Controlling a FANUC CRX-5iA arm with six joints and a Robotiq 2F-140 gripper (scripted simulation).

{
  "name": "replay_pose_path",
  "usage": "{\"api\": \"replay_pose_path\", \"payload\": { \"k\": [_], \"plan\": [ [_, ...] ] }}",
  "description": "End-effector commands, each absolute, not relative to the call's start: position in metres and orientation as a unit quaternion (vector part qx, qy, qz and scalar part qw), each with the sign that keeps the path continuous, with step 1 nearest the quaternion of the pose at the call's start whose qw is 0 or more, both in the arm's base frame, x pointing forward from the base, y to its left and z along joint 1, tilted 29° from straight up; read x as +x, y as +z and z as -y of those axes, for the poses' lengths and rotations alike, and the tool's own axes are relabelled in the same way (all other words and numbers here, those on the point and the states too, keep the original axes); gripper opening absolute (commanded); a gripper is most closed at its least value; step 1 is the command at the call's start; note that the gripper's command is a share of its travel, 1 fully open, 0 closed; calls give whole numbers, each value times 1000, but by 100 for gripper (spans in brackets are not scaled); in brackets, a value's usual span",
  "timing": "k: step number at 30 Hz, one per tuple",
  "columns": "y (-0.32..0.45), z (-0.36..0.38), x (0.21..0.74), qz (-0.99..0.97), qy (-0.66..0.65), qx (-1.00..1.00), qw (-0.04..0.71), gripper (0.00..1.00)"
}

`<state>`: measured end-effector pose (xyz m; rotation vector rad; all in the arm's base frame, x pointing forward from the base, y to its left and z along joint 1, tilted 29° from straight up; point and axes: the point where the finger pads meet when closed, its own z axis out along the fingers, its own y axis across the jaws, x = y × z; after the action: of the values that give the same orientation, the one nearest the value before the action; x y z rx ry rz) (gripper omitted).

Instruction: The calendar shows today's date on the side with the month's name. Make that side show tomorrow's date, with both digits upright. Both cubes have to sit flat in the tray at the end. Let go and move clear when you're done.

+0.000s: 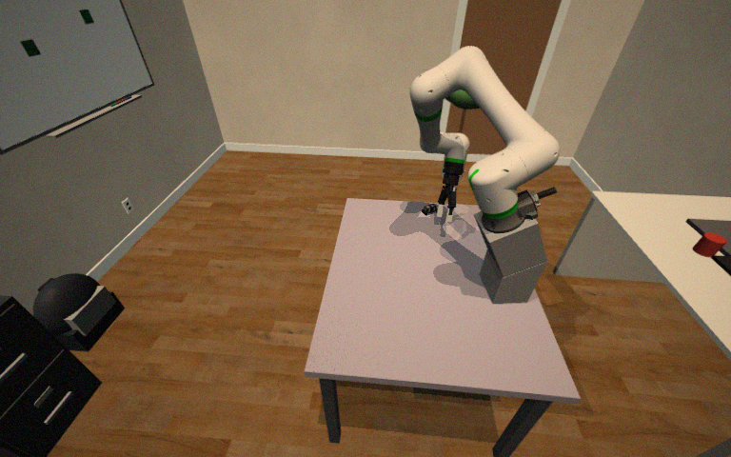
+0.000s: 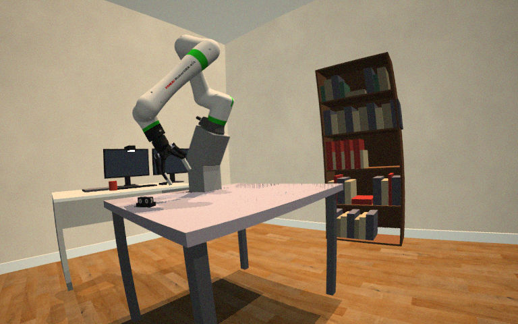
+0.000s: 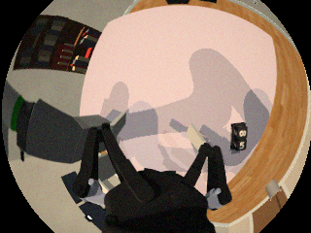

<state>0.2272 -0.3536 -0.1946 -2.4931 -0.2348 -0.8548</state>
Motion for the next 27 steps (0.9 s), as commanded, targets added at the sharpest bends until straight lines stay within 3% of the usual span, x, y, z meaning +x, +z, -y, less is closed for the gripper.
{"api": "replay_pose_path", "payload": {
  "k": [1, 3, 4, 7, 15, 27],
  "plan": [
    [-200, 399, 225, 116, -302, -928, 184, 100],
    [-200, 399, 225, 116, -302, -928, 184, 100],
    [-197, 442, 222, 143, -290, -937, 130, 100],
    [-195, 453, 222, 150, -286, -939, 116, 100],
    [-167, 558, 216, 210, -249, -945, -12, 100],
    [-158, 578, 214, 221, -240, -944, -37, 100]
  ]
}}
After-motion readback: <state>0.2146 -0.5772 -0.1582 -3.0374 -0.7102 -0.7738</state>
